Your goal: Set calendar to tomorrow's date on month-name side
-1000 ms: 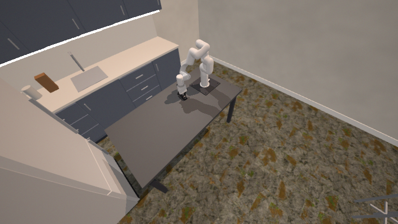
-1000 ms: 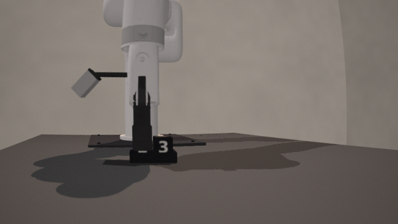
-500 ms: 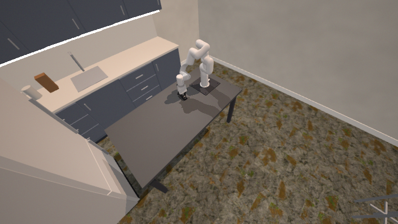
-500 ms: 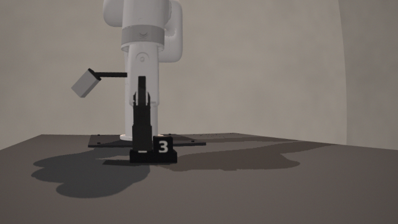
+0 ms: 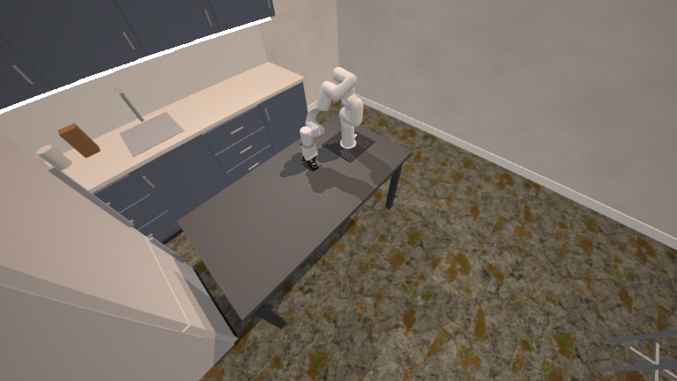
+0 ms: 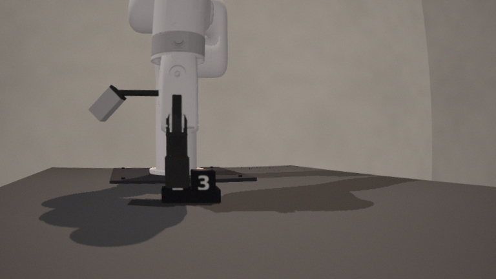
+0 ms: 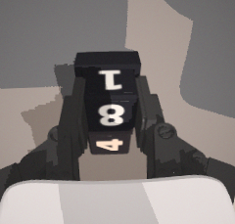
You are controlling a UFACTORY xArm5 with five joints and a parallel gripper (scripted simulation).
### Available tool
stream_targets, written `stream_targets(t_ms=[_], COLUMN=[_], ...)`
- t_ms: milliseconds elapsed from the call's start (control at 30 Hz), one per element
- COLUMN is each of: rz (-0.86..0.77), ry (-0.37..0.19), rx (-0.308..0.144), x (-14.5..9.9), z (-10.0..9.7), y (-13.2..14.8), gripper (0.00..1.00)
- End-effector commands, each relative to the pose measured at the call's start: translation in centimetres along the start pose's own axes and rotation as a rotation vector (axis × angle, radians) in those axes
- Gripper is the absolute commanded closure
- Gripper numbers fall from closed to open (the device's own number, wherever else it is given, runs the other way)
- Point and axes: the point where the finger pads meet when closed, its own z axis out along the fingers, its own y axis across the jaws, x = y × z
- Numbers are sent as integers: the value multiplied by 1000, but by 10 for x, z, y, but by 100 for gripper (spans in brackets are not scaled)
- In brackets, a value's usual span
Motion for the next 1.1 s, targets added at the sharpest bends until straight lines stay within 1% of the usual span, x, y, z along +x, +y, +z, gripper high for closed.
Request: stream_targets(t_ms=[0,800,933,1067], rz=[0,0,0,0], ry=[0,0,0,0], rx=[3,3,3,3], x=[0,0,0,0], z=[-1,-2,-16,-42], y=[-1,-1,-1,-1], gripper=[71,71,71,71])
